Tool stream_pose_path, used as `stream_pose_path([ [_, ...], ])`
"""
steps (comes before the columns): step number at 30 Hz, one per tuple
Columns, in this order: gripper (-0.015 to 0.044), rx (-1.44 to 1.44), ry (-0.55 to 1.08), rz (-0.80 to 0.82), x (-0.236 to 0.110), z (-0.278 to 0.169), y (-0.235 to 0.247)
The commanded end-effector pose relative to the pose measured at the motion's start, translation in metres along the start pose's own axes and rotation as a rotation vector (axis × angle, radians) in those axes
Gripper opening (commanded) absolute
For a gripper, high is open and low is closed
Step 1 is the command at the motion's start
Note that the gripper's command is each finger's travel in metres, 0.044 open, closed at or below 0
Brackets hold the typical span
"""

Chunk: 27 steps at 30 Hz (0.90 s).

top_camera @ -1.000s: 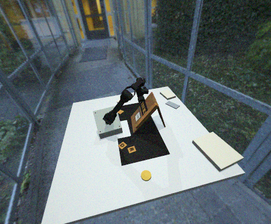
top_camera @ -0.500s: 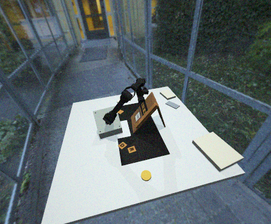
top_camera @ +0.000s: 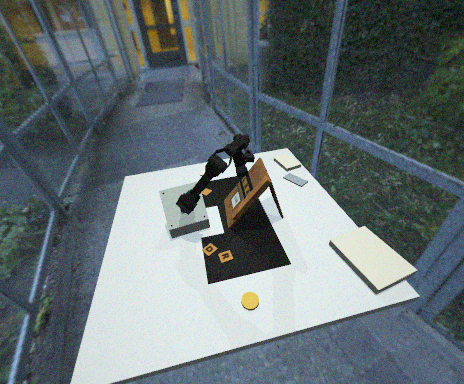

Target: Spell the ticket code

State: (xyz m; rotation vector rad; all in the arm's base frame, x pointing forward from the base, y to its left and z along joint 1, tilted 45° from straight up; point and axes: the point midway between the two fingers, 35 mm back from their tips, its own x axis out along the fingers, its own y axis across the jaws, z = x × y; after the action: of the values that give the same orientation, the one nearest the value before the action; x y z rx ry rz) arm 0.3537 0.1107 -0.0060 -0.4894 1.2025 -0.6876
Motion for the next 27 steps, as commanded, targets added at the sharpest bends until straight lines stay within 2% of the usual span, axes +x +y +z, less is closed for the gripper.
stream_pose_path([
  [1,0.0000,-0.007,0.002,-0.007,0.002,-0.001,-0.003],
  [9,0.0000,-0.007,0.002,-0.007,0.001,-0.001,-0.003],
  [27,0.0000,-0.008,0.003,-0.006,-0.023,-0.020,0.000],
])
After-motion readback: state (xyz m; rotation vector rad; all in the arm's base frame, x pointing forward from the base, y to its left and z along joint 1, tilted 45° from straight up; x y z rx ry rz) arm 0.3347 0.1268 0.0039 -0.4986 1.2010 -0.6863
